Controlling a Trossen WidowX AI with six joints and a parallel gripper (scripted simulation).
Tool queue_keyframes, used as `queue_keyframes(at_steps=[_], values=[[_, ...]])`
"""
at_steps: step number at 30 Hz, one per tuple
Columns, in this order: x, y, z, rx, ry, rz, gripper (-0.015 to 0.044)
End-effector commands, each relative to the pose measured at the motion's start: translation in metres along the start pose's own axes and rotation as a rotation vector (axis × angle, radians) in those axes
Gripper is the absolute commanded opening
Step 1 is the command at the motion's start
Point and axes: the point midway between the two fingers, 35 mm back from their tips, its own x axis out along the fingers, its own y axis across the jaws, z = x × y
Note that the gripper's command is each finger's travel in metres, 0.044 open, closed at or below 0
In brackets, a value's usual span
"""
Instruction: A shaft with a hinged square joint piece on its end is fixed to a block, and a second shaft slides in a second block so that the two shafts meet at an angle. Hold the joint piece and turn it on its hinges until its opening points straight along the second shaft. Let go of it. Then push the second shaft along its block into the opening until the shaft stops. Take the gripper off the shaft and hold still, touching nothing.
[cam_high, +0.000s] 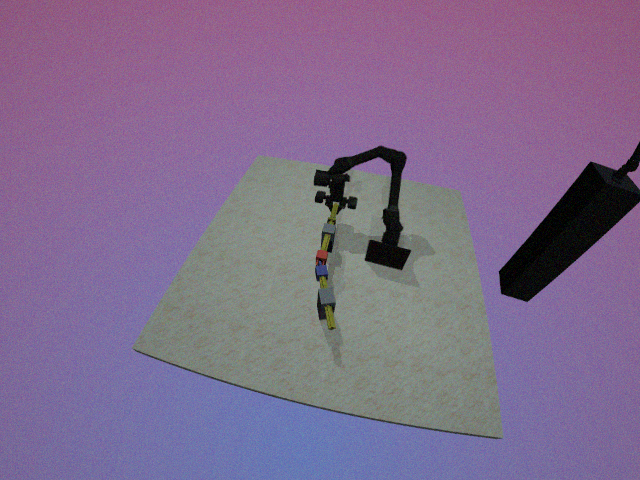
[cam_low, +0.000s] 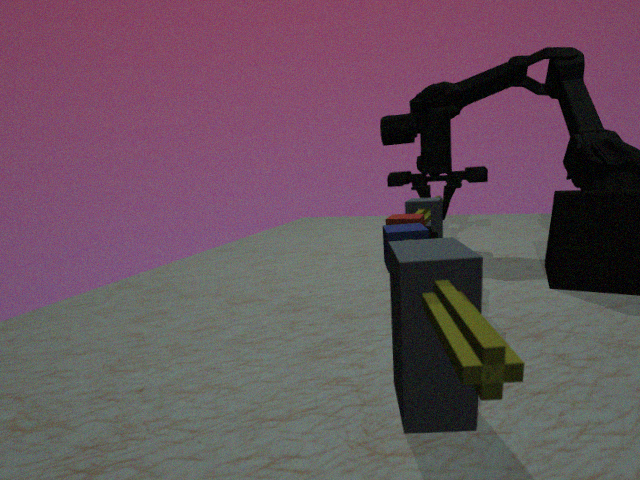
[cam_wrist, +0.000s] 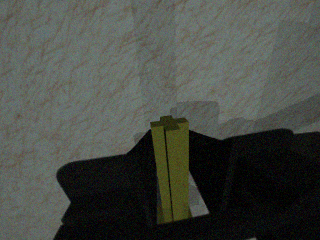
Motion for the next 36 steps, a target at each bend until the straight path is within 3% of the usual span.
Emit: queue_keyframes(at_steps=[1,35,36], values=[[0.0,0.0,-0.007,0.001,-0.003,-0.001,0.0],[0.0,0.0,-0.038,0.002,0.001,0.001,0.0],[0.0,0.0,-0.038,0.002,0.001,0.001,0.0026]])
